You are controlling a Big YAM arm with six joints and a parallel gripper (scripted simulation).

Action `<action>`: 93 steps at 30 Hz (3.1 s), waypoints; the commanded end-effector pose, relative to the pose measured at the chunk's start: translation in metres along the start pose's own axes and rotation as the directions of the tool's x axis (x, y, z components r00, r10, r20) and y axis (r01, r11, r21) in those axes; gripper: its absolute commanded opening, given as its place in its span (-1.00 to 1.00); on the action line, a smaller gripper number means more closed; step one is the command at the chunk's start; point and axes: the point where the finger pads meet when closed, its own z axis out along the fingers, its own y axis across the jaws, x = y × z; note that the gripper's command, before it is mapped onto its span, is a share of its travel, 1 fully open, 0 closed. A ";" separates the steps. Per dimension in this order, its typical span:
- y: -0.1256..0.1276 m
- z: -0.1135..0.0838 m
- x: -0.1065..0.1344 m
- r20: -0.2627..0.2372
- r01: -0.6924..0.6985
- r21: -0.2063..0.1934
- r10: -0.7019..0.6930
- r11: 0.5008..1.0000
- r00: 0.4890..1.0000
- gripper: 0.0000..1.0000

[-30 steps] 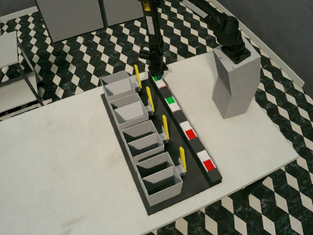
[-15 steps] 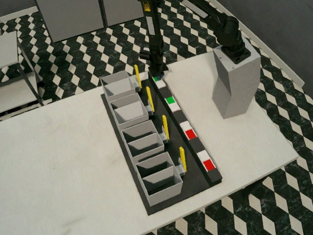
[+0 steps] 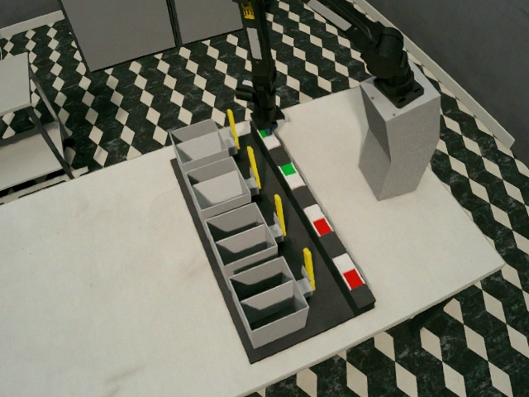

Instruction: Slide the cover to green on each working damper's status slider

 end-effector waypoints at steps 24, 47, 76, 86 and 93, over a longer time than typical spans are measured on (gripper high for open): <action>0.008 -0.007 0.005 0.004 0.010 -0.012 -0.010 1.000 1.000 -1.00; 0.000 -0.005 -0.008 0.000 0.001 -0.002 -0.001 1.000 1.000 -1.00; -0.001 -0.048 -0.007 0.002 0.002 -0.003 -0.002 1.000 1.000 -1.00; 0.004 -0.047 -0.004 0.001 0.007 -0.006 -0.007 1.000 1.000 -1.00; 0.004 -0.048 -0.005 0.003 0.007 -0.007 -0.007 1.000 1.000 1.00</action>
